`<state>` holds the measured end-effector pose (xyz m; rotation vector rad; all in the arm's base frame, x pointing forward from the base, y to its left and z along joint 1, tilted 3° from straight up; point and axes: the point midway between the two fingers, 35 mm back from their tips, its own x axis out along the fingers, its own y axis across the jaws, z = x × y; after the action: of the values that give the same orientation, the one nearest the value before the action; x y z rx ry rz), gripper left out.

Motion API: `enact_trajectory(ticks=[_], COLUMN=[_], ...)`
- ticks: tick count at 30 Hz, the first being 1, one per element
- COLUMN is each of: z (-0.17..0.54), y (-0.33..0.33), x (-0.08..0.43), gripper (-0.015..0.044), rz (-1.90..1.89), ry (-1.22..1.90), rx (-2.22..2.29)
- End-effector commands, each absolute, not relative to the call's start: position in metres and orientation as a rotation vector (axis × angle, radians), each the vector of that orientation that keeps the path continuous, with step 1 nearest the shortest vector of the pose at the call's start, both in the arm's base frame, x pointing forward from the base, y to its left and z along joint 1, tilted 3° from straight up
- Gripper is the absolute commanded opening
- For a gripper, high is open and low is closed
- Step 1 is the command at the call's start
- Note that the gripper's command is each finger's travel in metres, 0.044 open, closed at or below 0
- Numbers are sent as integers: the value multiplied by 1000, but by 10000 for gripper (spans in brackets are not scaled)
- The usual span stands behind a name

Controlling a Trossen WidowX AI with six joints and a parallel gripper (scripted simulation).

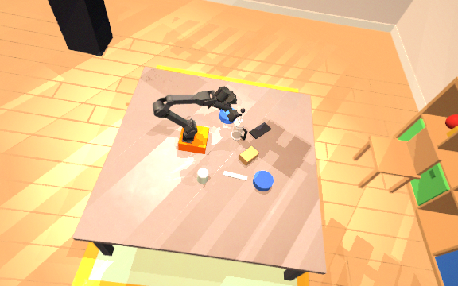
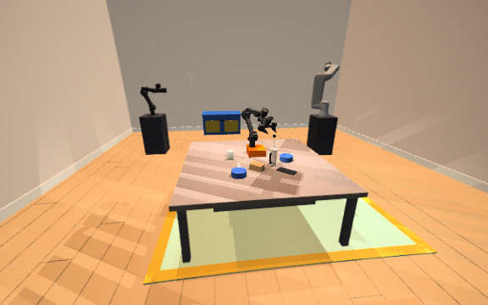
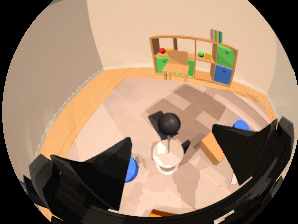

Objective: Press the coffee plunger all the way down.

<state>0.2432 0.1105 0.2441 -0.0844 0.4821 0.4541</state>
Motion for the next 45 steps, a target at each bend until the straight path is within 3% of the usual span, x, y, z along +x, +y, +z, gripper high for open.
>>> enact_trajectory(ticks=[1,31,43,45], z=[246,227,227,227], y=[111,127,127,127], x=[242,274,274,274], gripper=[440,440,125,119], rz=[455,456,456,456], ry=[458,455,455,455], rx=[-77,-76,-76,-76])
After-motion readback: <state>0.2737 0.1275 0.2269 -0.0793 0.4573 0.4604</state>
